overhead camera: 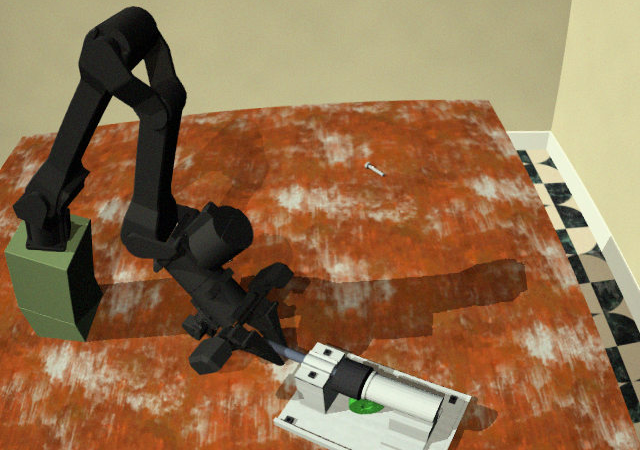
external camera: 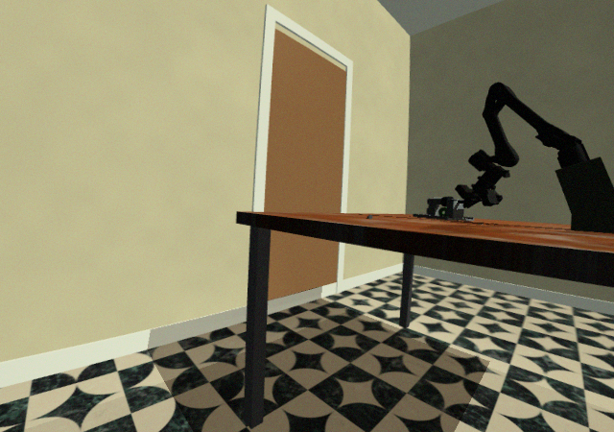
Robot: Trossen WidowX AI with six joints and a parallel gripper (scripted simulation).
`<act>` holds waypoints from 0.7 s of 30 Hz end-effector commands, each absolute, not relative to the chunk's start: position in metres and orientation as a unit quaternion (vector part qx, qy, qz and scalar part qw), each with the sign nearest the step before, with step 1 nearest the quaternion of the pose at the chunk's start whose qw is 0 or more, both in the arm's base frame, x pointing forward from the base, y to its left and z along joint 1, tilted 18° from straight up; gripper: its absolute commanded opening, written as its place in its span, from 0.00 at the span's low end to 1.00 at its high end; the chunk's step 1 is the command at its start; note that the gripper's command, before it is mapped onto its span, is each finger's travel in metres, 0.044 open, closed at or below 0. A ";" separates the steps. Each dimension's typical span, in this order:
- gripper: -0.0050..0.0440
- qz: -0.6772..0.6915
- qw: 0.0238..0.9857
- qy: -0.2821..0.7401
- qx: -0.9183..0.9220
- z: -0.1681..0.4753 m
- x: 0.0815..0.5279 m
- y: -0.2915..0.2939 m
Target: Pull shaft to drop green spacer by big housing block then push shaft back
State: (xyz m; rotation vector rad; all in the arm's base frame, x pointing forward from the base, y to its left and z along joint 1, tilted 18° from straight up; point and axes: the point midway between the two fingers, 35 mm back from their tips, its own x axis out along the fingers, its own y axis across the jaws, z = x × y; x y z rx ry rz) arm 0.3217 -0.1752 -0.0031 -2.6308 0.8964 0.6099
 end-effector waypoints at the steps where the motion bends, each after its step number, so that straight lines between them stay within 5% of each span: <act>1: 0.10 0.209 0.147 0.312 -0.915 -0.001 0.324 -0.178; 21: 0.10 0.209 0.147 0.312 -0.915 0.001 0.328 -0.181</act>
